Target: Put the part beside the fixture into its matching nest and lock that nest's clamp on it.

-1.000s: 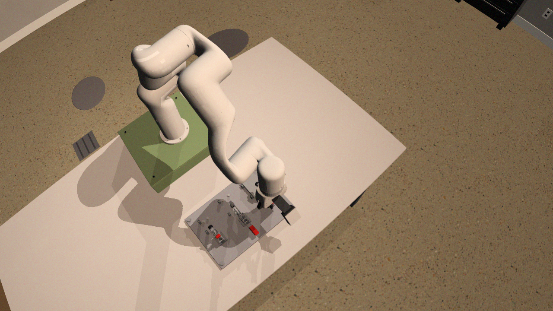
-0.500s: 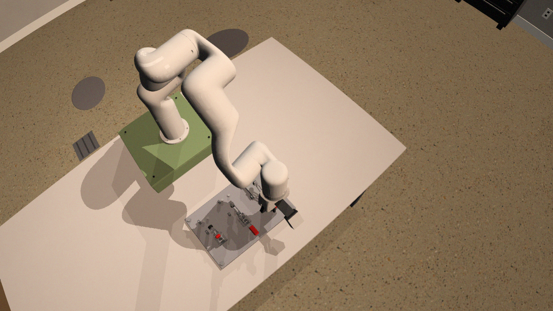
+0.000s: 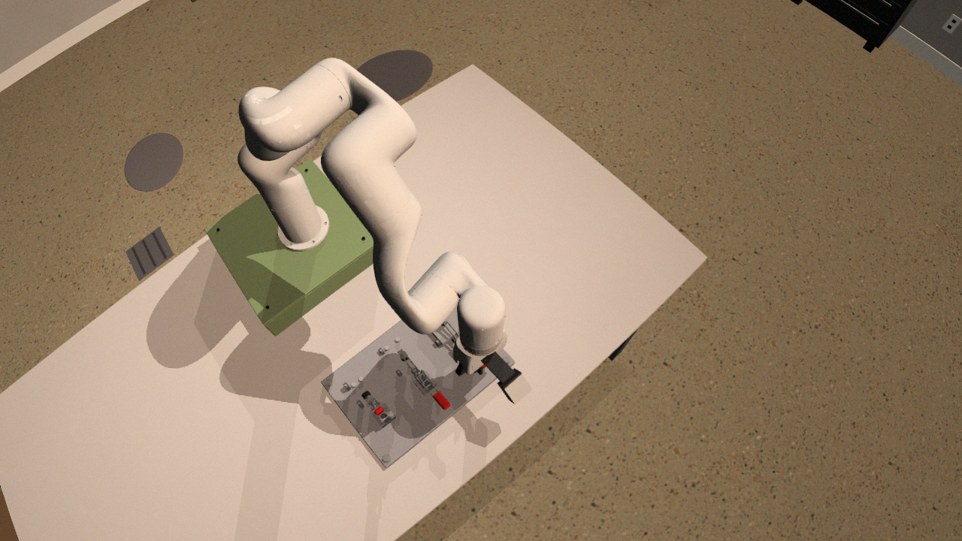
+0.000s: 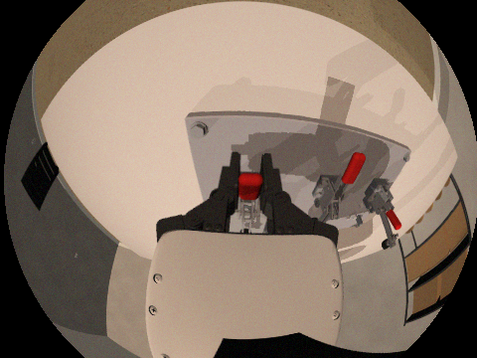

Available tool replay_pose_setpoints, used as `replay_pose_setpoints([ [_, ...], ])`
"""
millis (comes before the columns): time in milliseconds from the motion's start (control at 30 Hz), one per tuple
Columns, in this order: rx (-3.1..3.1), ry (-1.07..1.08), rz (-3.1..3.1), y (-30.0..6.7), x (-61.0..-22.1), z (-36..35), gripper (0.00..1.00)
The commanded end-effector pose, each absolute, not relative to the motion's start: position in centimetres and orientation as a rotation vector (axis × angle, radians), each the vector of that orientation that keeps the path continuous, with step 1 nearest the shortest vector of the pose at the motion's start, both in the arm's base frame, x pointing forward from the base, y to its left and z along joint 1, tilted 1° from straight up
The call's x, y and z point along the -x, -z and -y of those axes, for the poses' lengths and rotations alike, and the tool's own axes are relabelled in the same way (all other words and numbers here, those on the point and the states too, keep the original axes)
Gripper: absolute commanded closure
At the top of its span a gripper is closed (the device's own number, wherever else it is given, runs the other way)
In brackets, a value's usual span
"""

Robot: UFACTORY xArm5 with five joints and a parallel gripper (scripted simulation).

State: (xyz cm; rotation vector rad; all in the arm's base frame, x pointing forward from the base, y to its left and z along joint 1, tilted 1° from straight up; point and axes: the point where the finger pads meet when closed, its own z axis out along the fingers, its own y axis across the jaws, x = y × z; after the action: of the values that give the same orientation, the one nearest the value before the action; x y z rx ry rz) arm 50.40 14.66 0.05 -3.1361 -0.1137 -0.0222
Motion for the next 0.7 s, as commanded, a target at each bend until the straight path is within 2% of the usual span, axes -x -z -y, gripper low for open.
replay_pose_setpoints([
  [0,3.136,0.023,0.115,0.24,-50.63,-14.75,1.0],
  [667,3.136,0.023,0.115,0.83,-50.89,-14.78,1.0],
])
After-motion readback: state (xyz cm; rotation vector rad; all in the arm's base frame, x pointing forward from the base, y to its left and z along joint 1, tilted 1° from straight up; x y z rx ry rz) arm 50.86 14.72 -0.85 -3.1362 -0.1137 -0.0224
